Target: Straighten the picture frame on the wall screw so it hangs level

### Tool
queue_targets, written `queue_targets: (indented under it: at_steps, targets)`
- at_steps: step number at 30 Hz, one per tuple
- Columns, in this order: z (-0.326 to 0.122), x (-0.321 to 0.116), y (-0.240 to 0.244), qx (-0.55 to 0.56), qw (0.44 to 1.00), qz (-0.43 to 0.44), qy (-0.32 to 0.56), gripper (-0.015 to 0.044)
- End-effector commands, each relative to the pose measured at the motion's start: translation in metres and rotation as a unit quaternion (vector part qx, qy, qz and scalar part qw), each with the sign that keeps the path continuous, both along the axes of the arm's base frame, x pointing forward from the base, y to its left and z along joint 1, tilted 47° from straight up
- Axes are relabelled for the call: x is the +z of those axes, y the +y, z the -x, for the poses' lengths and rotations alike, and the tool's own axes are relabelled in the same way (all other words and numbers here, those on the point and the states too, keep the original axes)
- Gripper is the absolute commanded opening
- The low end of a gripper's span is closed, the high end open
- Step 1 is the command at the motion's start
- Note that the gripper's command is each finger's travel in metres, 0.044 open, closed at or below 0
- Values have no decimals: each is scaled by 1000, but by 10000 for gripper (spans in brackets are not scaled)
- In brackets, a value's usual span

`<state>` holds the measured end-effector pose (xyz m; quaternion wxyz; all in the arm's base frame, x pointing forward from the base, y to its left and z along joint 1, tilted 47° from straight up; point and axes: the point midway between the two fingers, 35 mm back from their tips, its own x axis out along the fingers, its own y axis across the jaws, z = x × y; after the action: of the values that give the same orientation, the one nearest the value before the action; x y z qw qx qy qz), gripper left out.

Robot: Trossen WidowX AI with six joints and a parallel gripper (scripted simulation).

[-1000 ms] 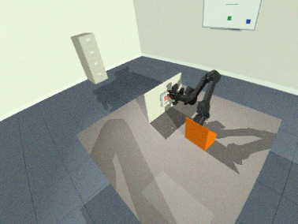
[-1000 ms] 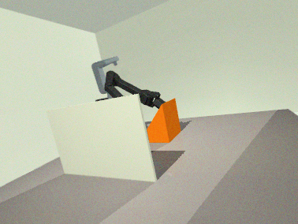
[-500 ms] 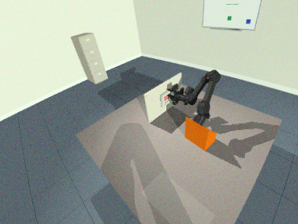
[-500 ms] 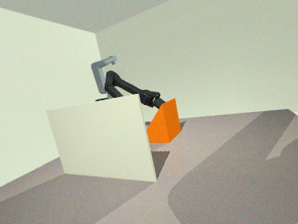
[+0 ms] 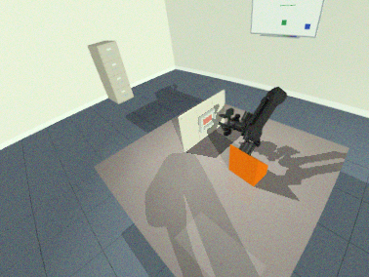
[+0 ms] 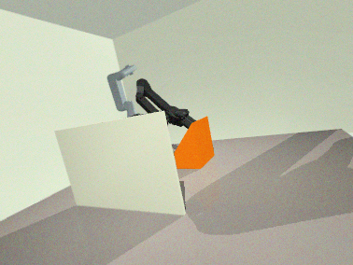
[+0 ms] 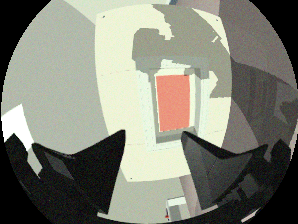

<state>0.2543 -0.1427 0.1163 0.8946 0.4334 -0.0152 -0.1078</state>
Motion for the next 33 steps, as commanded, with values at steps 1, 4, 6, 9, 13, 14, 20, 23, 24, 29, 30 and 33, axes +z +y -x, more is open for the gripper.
queue_targets:
  at_steps: [1,4,6,9,13,14,20,23,24,29,30,33]
  targets:
    - [7,10,-2,-1,1000,-2,-5,260]
    - [15,18,-1,-1,1000,-10,-6,260]
    - [22,23,0,-1,1000,-16,-7,260]
    - [31,29,4,-2,1000,-24,-9,260]
    - [44,35,10,-2,999,-36,-12,260]
    - [47,36,12,-2,999,-39,-12,260]
    - [64,40,25,-2,998,-56,-17,260]
    - [72,40,32,-2,998,-65,-19,260]
    - [74,40,34,-3,998,-68,-20,260]
    - [76,40,36,-3,998,-66,-21,260]
    - [77,39,38,-3,997,-70,-21,260]
    - [77,39,38,-3,997,-72,-21,260]
